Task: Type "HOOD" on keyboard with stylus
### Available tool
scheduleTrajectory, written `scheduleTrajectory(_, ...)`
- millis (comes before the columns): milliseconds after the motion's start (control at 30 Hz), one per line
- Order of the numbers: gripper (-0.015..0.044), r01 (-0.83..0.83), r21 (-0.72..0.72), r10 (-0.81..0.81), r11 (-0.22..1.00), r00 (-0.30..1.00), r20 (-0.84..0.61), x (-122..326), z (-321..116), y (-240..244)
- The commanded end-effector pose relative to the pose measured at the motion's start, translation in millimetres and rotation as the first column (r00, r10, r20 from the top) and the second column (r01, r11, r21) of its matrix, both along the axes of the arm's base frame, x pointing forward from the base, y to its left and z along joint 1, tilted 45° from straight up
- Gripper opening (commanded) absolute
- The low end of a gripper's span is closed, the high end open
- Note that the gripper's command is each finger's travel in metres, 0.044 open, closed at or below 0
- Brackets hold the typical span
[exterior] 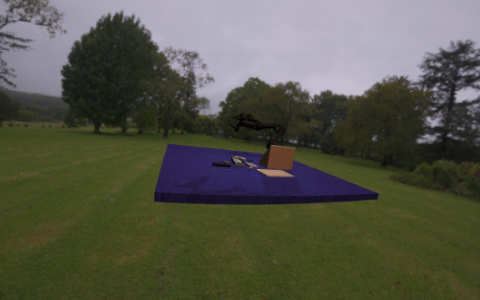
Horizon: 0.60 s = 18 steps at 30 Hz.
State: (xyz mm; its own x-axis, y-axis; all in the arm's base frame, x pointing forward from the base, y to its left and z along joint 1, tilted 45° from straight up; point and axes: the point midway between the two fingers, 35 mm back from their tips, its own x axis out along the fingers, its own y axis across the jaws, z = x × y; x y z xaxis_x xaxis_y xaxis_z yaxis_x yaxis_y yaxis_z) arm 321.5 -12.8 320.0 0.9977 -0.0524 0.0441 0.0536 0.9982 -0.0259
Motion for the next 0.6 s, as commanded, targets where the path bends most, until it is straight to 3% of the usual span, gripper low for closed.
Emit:
scheduleTrajectory(0,0.0414,0.000,0.001,0.000,1.000,1.000,-0.005,0.9,-1.1,0.1)
scheduleTrajectory(100,0.0335,0.008,0.022,-0.006,1.000,0.996,-0.085,13.2,-17.4,2.2)
scheduleTrajectory(267,0.0204,0.064,0.068,-0.034,0.996,0.927,-0.373,48.6,-83.6,13.2)
scheduleTrajectory(500,0.0020,0.221,0.039,-0.126,0.975,0.683,-0.719,68.5,-186.0,32.0)
scheduleTrajectory(567,0.0000,0.266,-0.008,-0.170,0.964,0.592,-0.787,67.6,-212.6,34.4)
